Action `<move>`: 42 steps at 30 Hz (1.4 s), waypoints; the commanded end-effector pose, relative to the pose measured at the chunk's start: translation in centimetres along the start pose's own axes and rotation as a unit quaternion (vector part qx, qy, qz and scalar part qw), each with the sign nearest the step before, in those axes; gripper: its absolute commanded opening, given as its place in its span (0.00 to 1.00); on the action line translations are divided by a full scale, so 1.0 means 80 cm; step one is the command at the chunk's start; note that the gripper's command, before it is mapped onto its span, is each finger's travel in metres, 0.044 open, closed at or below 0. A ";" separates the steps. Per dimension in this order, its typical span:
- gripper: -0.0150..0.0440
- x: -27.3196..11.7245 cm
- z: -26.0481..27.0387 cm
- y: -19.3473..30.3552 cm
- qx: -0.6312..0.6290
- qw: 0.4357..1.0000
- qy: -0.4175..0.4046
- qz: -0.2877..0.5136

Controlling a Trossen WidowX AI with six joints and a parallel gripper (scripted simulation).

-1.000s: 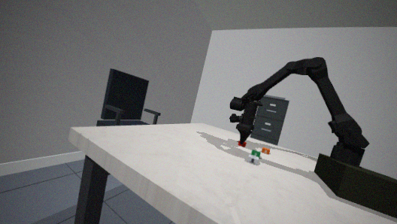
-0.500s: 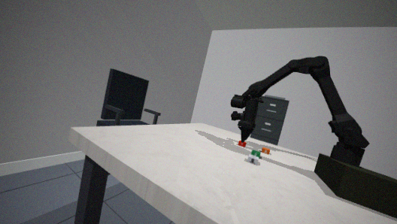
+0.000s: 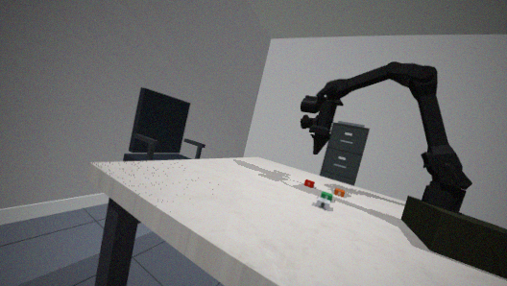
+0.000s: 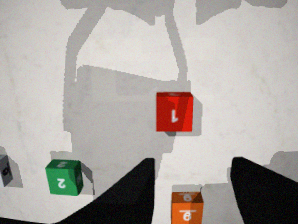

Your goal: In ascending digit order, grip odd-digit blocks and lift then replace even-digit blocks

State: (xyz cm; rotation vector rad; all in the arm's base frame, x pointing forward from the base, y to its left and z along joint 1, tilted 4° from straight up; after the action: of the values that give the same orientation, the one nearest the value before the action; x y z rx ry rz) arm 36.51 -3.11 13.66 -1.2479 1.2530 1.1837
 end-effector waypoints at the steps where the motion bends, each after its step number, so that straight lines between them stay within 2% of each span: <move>1: 0.46 -0.004 0.000 0.002 0.002 1.000 0.001 0.007; 9: 0.46 -0.004 0.003 0.004 0.002 1.000 0.001 0.007; 17: 0.46 -0.005 0.111 0.098 0.001 1.000 -0.003 0.011; 22: 0.46 -0.004 0.118 0.108 0.001 1.000 -0.004 0.011; 24: 0.55 0.009 0.119 0.107 0.001 1.000 -0.004 0.011; 29: 0.77 0.094 0.119 0.110 0.001 1.000 -0.003 0.011; 33: 0.93 0.097 0.119 0.111 0.001 1.000 -0.003 0.011; 42: 0.93 0.112 0.119 0.111 0.001 1.000 -0.003 0.011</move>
State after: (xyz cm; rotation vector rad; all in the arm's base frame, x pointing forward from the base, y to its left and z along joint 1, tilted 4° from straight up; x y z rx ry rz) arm 27.89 5.98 5.06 -1.2359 1.2532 1.1938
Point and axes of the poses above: the point midway between the two fingers, 35 mm back from their tips, its own x axis out along the fingers, its own z axis across the jaws, y = z × x, the point moved 6 cm from there along -x, back along the fingers, and after that the axes turned 7 degrees about x, right-handed, at the moved point
